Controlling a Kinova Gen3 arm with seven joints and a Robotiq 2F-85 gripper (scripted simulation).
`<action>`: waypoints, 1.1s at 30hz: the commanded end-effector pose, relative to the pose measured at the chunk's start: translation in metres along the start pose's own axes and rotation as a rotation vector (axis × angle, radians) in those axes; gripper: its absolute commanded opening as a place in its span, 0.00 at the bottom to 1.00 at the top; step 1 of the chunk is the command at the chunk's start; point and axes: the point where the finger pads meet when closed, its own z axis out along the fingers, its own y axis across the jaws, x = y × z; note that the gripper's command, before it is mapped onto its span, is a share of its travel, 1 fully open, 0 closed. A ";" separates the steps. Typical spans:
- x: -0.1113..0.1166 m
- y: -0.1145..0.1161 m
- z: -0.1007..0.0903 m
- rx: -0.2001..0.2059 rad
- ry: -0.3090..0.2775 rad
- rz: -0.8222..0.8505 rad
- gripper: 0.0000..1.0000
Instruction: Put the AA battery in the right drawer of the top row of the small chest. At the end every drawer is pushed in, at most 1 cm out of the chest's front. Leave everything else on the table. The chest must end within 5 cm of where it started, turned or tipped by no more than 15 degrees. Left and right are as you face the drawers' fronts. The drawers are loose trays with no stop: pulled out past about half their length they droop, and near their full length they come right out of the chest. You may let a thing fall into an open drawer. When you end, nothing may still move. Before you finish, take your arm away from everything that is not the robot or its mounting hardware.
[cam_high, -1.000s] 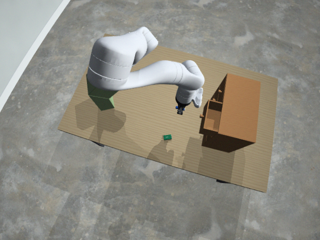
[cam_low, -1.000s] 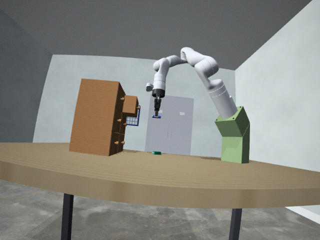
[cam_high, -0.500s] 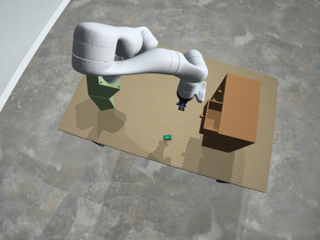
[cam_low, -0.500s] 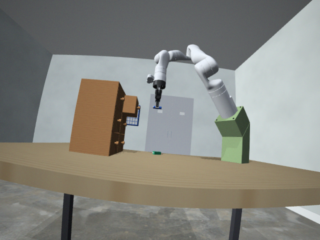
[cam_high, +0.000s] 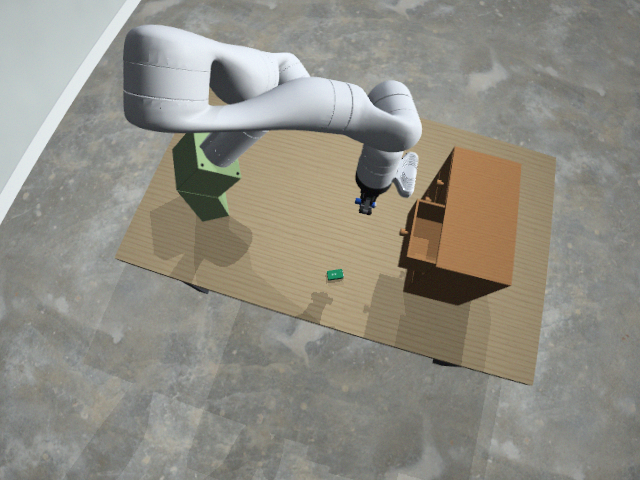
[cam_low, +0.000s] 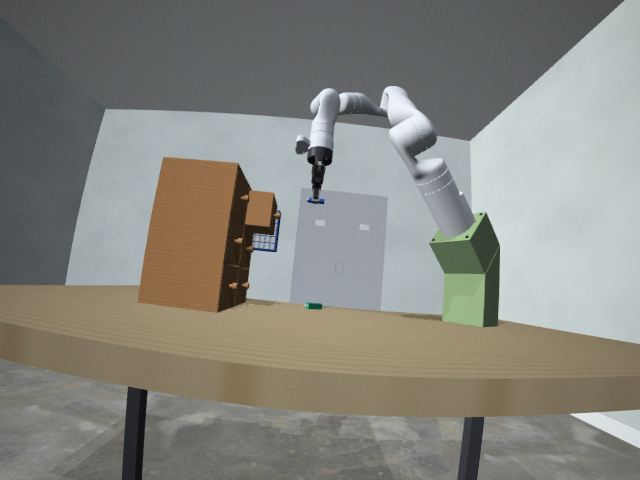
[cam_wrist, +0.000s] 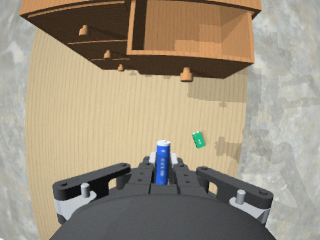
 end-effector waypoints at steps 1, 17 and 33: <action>0.000 0.002 -0.010 -0.003 0.004 0.002 0.09; 0.000 0.002 -0.028 -0.003 0.004 0.001 0.09; -0.001 0.002 -0.029 -0.002 0.004 0.000 0.09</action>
